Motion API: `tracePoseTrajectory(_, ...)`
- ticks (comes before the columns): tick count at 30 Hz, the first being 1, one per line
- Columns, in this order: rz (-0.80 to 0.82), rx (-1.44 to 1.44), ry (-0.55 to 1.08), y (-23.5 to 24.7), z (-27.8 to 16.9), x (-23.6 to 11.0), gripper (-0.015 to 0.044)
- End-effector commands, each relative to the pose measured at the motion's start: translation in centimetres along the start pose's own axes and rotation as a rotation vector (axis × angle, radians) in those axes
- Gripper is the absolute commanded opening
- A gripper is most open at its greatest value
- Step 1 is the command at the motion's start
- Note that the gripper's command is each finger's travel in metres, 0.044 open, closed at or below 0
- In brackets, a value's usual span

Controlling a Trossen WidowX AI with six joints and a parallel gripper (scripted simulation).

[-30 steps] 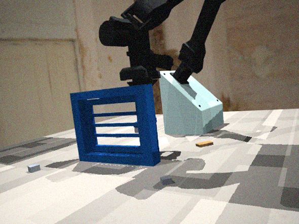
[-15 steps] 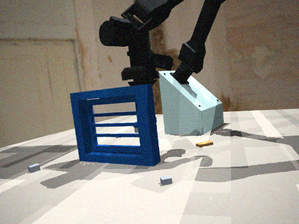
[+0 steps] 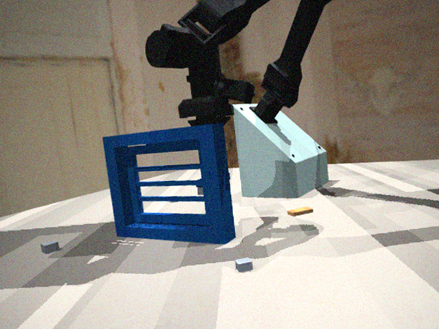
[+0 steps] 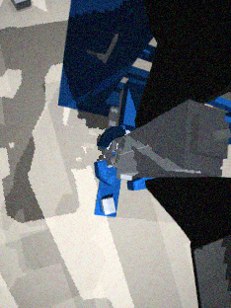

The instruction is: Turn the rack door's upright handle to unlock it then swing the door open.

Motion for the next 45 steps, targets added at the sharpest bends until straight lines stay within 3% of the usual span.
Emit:
tracePoseTrajectory(1, 0.004, -0.024, 0.006, -0.06, -0.02, 0.16, 0.0180)
tracePoseTrajectory(6, 0.004, -0.024, 0.006, -0.06, -0.02, 0.16, 0.0294)
tracePoseTrajectory(45, -0.004, 1.833, 0.008, -0.07, -0.01, 0.16, 0.0294)
Point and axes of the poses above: the point midway between the two fingers, 35 mm back from their tips, its own x axis out along the fingers, its own y axis across the jaws, z = x × y, the point moved 10 cm from there along -x, back along the fingers, and after that the axes turned 11 degrees about -x, right-handed, at the moved point
